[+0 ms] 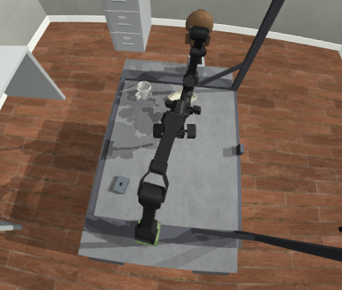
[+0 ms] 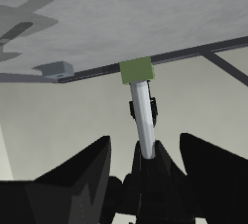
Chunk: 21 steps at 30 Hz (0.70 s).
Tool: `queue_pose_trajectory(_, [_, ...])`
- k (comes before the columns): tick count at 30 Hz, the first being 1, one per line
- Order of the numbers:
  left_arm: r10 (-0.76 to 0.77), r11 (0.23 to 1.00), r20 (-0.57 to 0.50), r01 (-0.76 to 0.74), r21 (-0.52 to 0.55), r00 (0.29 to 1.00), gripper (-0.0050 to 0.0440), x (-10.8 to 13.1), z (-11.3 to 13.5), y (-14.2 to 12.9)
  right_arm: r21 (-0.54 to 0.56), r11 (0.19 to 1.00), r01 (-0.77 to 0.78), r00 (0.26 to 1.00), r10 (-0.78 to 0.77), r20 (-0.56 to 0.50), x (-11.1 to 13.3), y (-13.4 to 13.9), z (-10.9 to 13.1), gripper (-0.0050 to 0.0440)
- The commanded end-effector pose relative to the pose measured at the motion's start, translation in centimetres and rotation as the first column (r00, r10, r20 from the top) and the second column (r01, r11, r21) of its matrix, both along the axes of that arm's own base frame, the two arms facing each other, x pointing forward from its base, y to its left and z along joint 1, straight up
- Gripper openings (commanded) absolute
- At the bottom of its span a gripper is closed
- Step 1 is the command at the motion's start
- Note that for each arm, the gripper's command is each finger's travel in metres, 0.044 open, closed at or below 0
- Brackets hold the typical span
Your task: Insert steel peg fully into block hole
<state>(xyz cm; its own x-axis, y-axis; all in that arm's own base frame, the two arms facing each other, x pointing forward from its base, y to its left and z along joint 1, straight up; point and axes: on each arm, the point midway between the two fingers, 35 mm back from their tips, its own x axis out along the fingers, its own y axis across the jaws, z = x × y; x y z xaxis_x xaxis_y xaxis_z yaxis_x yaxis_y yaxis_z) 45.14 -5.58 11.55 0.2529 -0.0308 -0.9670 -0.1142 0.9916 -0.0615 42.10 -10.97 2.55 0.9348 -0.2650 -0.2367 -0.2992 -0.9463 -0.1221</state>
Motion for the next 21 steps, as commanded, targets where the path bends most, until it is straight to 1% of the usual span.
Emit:
queue_pose_trajectory(1, [-0.001,1.000,0.045,0.002,-0.009,0.999,-0.0050,-1.1,1.8,1.1,0.165,0.984,0.064,0.995,-0.075,0.063,-1.0,0.5,2.7,0.0200])
queue_pose_trajectory(6, [-0.001,1.000,0.044,0.002,-0.006,0.999,-0.0050,-3.4,1.5,3.3,0.360,0.925,0.126,0.982,-0.169,0.089,-2.0,0.8,4.1,0.0200])
queue_pose_trajectory(10, [-0.001,1.000,0.042,0.002,-0.004,0.999,-0.0050,-5.8,1.1,5.6,0.500,0.851,0.162,0.965,-0.242,0.099,-2.9,1.0,5.4,0.0200])
queue_pose_trajectory(12, [-0.001,1.000,0.042,0.002,-0.004,0.999,-0.0050,-5.8,1.1,5.6,0.500,0.851,0.162,0.965,-0.242,0.099,-2.9,1.0,5.4,0.0200])
queue_pose_trajectory(13, [-0.001,1.000,0.042,0.002,-0.003,0.999,-0.0050,-6.5,1.0,6.3,0.535,0.827,0.171,0.960,-0.261,0.098,-3.1,1.1,5.7,0.0200])
queue_pose_trajectory(16, [-0.001,1.000,0.040,0.001,-0.001,0.999,-0.0050,-9.0,0.7,8.6,0.650,0.742,0.164,0.936,-0.325,0.135,-3.7,1.3,7.7,0.0200])
queue_pose_trajectory(21, [-0.002,1.000,0.037,0.001,0.003,0.999,-0.0050,-12.5,0.2,12.0,0.786,0.610,0.099,0.892,-0.405,0.202,-4.1,1.5,11.4,0.0200])
